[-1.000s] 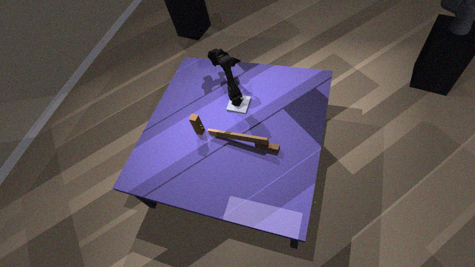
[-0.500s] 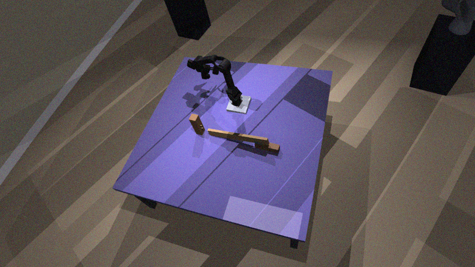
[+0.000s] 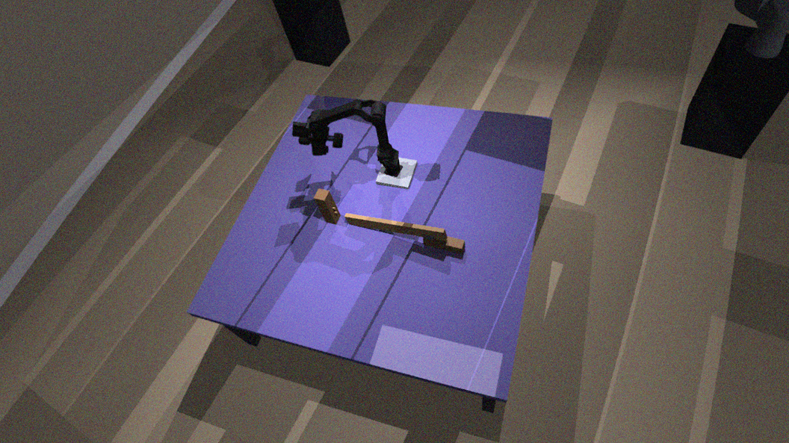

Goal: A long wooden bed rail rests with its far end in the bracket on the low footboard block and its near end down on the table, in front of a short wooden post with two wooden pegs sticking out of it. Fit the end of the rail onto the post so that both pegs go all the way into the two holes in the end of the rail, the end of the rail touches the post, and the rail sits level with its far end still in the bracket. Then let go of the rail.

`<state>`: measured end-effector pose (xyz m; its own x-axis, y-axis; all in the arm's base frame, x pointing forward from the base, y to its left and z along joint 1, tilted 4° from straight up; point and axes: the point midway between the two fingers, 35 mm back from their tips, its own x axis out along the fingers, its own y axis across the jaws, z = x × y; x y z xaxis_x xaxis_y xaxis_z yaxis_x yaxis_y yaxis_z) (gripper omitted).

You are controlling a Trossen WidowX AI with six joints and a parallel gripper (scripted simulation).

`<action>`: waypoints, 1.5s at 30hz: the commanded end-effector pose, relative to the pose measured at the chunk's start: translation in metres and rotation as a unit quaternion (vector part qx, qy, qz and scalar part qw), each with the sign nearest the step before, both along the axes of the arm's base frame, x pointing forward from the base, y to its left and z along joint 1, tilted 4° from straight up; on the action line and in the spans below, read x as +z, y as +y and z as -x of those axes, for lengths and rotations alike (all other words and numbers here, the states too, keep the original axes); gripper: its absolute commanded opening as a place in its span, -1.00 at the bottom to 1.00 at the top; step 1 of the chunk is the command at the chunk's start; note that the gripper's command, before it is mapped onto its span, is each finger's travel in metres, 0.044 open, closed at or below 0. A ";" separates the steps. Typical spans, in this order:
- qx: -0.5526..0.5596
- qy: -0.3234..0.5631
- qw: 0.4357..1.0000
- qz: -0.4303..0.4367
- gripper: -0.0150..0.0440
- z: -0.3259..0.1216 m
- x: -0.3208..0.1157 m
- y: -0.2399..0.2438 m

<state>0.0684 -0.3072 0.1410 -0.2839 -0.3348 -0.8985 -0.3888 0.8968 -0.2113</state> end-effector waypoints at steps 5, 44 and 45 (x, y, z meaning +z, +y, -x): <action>0.114 -0.125 0.986 -0.004 1.00 -0.107 0.022 0.044; 0.605 -0.052 0.759 -0.236 1.00 -0.230 -0.021 0.355; 0.605 -0.052 0.759 -0.236 1.00 -0.230 -0.022 0.356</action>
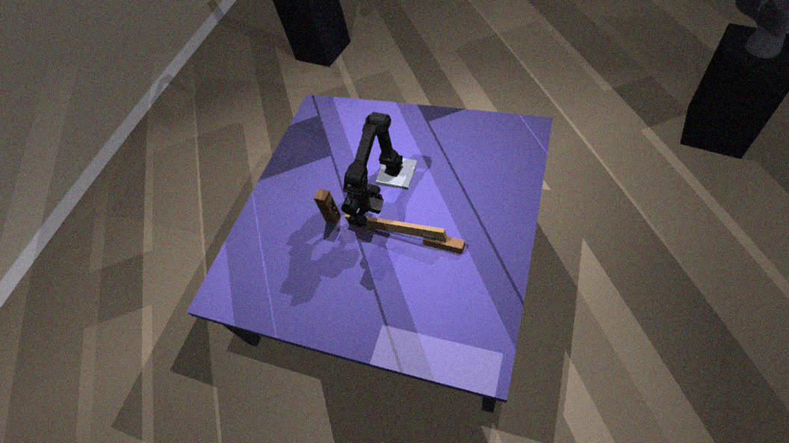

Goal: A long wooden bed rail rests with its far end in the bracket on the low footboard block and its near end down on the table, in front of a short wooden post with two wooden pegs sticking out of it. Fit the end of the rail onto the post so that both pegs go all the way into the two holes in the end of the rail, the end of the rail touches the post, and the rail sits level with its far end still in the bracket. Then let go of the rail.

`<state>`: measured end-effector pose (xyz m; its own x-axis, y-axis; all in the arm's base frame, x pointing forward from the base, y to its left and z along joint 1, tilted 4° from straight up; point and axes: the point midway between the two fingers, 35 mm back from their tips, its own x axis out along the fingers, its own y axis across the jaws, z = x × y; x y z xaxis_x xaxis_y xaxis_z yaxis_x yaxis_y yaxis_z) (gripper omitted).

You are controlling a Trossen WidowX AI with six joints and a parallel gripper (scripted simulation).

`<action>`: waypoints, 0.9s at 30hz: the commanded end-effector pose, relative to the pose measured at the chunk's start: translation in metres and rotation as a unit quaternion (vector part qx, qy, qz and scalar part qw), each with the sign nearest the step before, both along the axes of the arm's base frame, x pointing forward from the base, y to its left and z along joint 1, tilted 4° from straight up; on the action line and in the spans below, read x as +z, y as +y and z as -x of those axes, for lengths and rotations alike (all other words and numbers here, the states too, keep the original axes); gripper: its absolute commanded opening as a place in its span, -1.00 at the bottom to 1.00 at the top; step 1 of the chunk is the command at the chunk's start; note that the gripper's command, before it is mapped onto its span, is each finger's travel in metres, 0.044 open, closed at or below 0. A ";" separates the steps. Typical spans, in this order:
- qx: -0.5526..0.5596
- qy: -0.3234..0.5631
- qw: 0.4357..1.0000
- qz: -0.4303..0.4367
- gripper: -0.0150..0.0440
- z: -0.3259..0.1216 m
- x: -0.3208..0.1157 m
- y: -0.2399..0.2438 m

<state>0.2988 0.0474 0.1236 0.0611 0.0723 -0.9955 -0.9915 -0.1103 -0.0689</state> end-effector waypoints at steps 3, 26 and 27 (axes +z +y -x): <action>0.004 0.002 1.000 0.000 1.00 -0.001 -0.010 0.001; 0.004 0.003 1.000 0.000 1.00 -0.003 -0.047 0.005; 0.004 0.003 1.000 0.000 1.00 -0.003 -0.048 0.005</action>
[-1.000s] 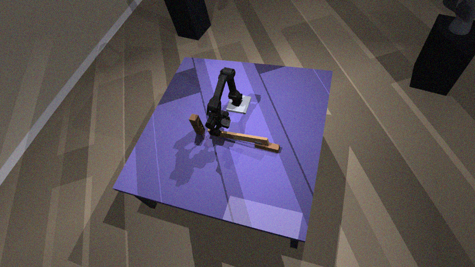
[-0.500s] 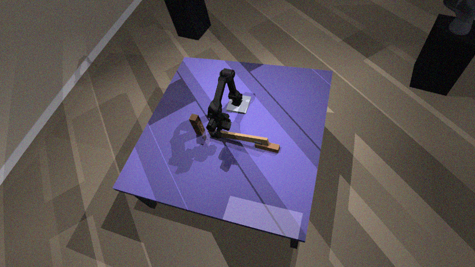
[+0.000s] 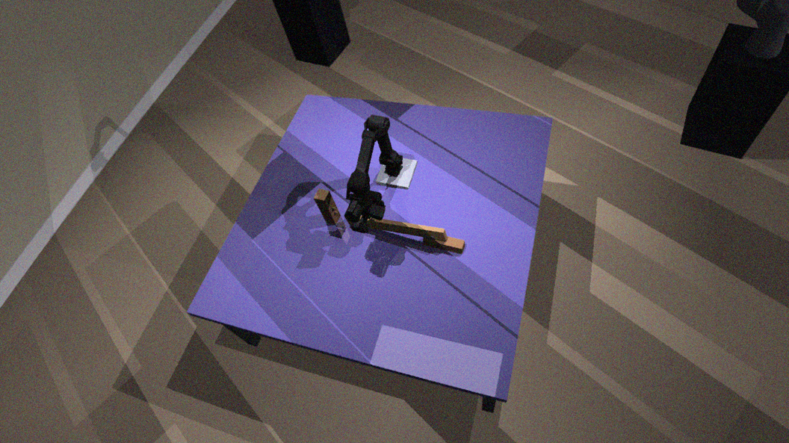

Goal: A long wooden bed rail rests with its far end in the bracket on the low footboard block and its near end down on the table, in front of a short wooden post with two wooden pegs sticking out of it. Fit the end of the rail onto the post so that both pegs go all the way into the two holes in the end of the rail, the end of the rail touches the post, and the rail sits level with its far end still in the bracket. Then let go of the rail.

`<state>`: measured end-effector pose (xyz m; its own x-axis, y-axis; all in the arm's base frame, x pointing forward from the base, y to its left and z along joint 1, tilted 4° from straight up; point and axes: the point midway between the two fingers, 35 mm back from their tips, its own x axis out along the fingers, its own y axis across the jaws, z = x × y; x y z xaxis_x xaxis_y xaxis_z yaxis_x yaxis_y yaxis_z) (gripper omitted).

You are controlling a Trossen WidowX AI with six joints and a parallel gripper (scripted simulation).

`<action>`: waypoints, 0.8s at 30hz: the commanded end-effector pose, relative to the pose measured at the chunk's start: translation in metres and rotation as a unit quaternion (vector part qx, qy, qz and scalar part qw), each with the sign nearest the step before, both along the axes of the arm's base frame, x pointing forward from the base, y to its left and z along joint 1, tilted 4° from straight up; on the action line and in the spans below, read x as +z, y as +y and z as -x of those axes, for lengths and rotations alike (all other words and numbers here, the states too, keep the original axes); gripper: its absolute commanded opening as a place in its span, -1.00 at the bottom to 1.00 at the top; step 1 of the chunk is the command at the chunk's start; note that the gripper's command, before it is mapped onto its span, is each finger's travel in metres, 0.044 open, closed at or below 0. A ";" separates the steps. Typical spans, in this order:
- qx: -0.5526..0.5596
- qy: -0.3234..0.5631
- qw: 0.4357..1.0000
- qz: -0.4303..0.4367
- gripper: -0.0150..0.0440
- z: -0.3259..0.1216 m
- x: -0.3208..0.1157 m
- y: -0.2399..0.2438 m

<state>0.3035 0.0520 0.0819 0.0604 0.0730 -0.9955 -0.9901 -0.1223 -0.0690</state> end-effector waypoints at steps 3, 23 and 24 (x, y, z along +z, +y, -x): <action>-0.002 0.003 1.000 0.000 1.00 0.002 -0.011 0.001; -0.002 0.003 1.000 0.000 0.20 0.002 -0.026 0.001; -0.002 0.003 1.000 0.000 0.11 0.002 -0.026 0.001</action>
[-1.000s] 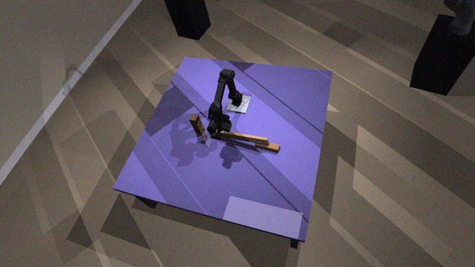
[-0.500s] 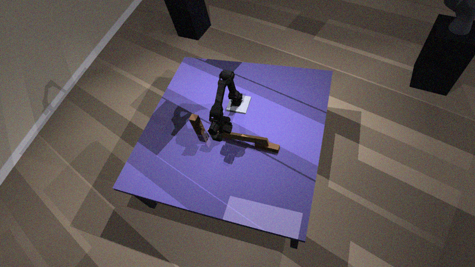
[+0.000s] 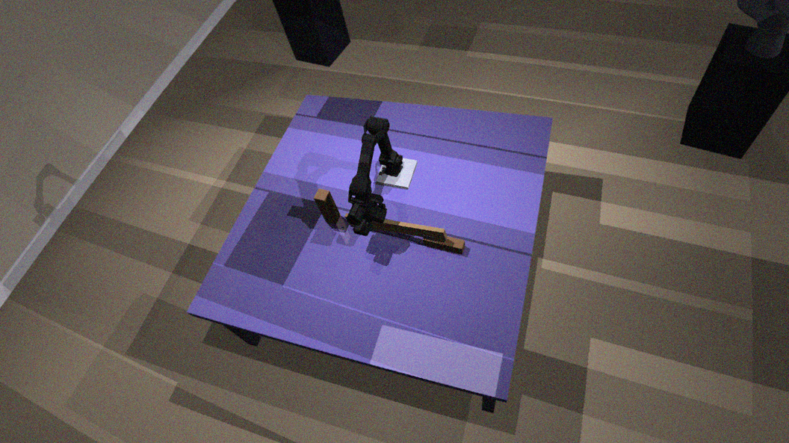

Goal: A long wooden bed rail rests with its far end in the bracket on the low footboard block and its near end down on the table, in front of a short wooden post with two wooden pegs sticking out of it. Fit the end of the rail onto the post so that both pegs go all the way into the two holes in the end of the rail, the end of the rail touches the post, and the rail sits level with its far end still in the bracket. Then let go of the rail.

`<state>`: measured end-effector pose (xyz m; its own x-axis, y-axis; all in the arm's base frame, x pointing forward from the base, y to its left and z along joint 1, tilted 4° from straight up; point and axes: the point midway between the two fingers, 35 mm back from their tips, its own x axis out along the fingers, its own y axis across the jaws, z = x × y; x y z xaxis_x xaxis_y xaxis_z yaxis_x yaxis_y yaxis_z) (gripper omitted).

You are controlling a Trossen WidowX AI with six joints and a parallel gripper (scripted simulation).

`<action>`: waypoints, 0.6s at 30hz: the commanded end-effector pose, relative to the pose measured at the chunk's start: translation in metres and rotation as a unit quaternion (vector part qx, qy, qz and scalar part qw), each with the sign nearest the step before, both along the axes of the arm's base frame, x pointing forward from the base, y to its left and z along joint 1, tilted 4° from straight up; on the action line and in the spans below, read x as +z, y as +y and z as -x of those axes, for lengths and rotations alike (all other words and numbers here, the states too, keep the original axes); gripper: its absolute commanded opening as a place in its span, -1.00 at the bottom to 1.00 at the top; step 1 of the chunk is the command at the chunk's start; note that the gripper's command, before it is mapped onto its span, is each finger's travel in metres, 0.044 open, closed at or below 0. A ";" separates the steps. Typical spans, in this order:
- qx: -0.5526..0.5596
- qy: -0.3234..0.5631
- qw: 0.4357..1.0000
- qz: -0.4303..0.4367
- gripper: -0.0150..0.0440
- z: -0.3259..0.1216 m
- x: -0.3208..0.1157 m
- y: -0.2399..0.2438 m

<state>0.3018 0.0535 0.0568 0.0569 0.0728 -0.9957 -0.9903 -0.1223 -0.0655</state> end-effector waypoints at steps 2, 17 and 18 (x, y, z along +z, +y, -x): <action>-0.002 0.001 1.000 0.000 -0.07 0.001 -0.001 0.000; -0.002 0.001 1.000 0.000 -0.49 0.001 -0.001 0.000; -0.002 0.001 1.000 0.000 -0.49 0.001 -0.001 0.000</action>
